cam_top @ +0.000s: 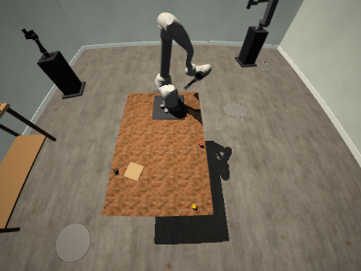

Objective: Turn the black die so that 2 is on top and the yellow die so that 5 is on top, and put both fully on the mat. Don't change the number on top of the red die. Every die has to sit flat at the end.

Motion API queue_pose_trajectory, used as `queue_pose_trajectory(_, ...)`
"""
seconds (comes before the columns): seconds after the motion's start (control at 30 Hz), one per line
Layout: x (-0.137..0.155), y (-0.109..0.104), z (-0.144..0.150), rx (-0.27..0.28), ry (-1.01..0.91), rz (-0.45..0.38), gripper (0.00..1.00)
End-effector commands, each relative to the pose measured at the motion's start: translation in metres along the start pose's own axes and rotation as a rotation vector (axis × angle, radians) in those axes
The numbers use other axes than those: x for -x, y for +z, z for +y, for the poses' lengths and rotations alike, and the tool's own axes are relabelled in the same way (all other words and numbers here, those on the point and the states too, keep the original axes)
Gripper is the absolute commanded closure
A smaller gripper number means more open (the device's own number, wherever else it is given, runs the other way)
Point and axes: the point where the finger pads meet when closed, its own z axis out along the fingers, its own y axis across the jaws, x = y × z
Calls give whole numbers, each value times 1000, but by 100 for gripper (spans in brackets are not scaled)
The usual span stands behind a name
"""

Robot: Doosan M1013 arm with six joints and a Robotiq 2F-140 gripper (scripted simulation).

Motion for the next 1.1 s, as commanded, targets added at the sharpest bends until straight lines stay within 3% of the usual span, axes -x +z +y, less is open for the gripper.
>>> queue_pose_trajectory(0.0, 0, 0, 0, 0, 0, 0, 0)
queue_pose_trajectory(0.73, 2, 0, 0, 9, -3, 4, 0)
queue_pose_trajectory(1.07, 21, 3, 4, 114, -31, 47, 0)
